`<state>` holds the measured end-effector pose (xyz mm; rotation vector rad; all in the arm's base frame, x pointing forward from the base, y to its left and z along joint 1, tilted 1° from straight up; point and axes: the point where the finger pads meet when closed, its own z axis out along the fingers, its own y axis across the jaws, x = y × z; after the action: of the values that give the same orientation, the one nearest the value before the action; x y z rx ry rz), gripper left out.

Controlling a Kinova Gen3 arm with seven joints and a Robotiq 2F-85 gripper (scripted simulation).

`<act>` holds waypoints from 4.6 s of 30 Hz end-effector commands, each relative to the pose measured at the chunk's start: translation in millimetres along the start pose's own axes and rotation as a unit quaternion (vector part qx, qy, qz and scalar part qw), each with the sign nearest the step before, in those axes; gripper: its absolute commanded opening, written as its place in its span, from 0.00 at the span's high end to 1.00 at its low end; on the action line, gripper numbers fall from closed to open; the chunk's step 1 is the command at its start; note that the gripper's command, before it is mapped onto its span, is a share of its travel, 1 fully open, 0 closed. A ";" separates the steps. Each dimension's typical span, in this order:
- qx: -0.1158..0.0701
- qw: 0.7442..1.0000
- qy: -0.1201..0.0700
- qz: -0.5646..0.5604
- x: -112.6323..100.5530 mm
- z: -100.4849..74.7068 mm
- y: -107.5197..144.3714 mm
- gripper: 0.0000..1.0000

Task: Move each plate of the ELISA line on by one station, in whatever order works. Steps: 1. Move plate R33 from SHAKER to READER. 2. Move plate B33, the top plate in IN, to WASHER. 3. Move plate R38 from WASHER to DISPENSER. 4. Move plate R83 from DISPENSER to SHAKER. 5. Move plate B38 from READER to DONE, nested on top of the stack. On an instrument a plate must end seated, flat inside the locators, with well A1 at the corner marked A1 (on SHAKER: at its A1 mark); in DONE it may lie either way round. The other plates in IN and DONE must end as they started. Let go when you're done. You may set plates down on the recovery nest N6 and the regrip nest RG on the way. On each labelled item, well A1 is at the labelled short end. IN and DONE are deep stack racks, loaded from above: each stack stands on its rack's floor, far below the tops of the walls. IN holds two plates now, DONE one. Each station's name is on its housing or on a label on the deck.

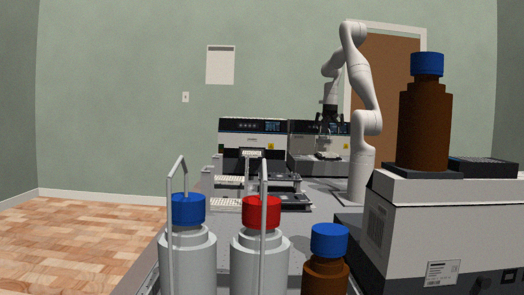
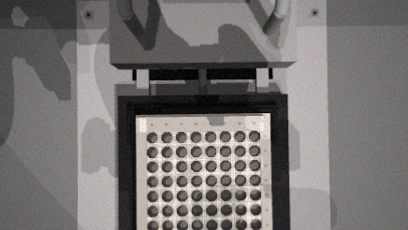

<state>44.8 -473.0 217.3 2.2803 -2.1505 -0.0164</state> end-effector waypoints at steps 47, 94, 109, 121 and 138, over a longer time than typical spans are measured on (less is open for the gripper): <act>-0.003 1.000 0.005 0.001 -88.4 -2.6 -1.8 0.00; -0.003 1.000 0.004 -0.001 -202.6 -1.7 -53.2 0.00; -0.002 1.000 0.004 -0.001 -217.9 -1.1 -93.9 0.00; -0.003 1.000 0.003 0.000 -226.6 -1.8 -132.9 0.00; -0.003 1.000 0.004 -0.001 -252.8 -1.4 -170.6 0.00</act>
<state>195.8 -219.0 217.4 2.2672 -2.1637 -0.0119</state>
